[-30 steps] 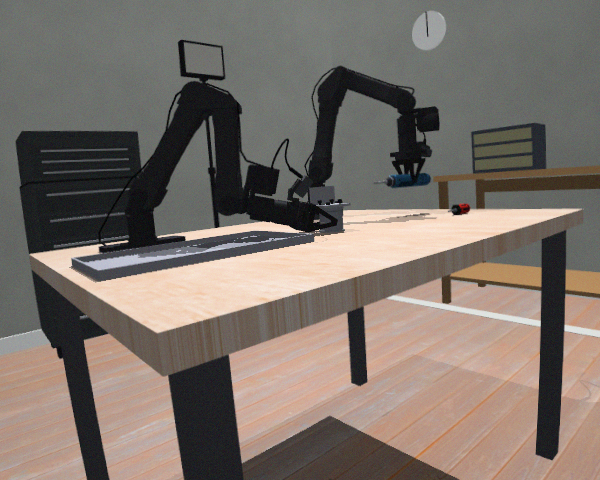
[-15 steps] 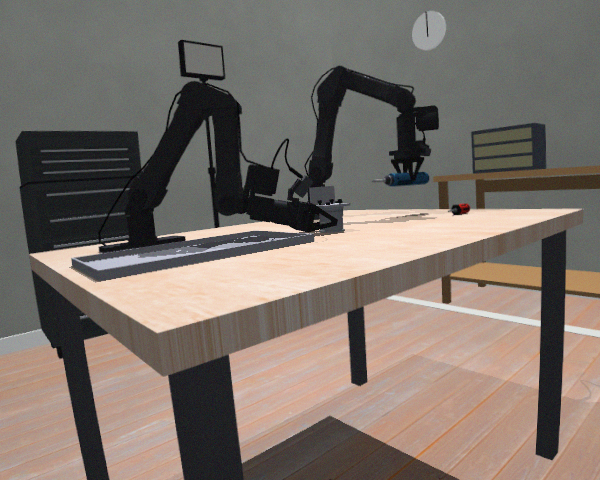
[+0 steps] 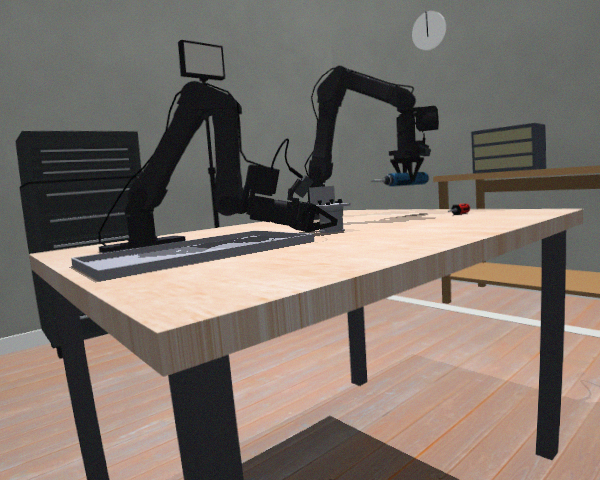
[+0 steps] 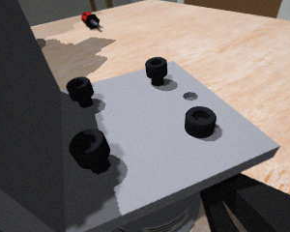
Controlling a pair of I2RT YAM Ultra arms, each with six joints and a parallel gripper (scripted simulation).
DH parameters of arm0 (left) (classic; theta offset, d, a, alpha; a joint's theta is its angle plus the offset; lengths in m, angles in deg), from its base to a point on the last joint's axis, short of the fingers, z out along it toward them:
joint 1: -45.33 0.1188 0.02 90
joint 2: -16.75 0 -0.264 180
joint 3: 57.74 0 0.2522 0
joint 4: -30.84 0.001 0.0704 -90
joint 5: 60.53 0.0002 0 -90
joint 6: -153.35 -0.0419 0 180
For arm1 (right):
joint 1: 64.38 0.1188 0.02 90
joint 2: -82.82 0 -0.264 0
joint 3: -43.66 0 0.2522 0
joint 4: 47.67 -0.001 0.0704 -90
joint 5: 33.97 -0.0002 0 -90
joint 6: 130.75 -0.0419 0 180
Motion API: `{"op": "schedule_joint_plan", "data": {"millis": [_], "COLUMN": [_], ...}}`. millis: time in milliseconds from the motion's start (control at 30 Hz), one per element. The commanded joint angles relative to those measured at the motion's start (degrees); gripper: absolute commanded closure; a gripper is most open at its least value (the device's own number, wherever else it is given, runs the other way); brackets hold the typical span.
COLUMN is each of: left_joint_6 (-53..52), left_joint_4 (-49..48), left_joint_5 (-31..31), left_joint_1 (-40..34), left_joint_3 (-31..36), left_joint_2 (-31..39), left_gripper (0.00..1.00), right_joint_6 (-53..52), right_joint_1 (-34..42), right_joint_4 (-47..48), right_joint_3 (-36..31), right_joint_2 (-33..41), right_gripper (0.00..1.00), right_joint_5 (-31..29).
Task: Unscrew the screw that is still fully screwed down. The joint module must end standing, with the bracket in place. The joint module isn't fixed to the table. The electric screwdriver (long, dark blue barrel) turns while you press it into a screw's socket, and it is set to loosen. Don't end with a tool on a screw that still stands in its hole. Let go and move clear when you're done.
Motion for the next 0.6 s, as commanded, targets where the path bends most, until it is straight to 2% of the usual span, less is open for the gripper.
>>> {"op": "schedule_joint_plan", "data": {"millis": [0, 567], "left_joint_6": [-0.4, -0.4], "left_joint_4": [1.3, 1.3], "left_joint_5": [-0.5, 0.0], "left_joint_1": [-0.4, -0.4], "left_joint_3": [-2.8, -3.0], "left_joint_2": [2.6, 2.8], "left_gripper": [0.58, 0.58], "right_joint_6": [-0.2, -0.2], "right_joint_1": [0.1, 0.1], "right_joint_4": [-0.6, -0.6], "right_joint_3": [0.4, 0.4], "right_joint_2": [0.3, 0.3], "right_gripper": [0.41, 0.41], "right_joint_5": [-0.3, -0.3]}}
